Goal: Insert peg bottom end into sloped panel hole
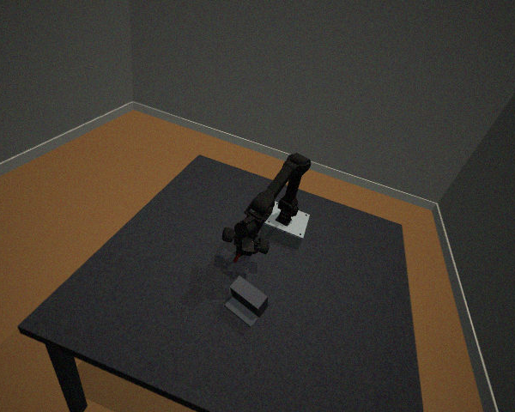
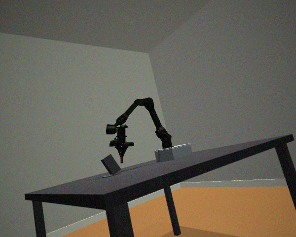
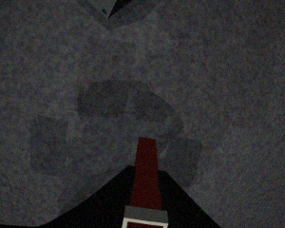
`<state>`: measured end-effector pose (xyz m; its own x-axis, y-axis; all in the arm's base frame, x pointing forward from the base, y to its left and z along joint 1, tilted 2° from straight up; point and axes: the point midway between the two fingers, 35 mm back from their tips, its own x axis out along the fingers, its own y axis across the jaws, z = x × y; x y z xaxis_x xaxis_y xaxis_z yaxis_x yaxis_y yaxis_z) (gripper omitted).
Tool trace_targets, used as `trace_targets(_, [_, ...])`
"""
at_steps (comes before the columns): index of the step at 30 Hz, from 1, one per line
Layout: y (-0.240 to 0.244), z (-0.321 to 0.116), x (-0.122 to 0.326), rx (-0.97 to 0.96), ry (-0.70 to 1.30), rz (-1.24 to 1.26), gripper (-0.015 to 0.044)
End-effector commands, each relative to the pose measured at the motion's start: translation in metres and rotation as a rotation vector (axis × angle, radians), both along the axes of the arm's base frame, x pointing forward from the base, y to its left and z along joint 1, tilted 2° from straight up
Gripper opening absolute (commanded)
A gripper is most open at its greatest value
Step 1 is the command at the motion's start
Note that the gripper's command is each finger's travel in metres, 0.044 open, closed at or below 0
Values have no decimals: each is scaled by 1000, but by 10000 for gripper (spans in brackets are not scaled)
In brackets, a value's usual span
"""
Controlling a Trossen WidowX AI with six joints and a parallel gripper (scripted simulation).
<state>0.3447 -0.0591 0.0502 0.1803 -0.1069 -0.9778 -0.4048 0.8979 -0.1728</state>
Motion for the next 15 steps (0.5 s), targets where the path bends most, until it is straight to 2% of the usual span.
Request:
trace_targets(1, [4,-2,1,-16,-24,-13,0])
trace_targets(15, [17,-8,8,-51,-101,-41,0])
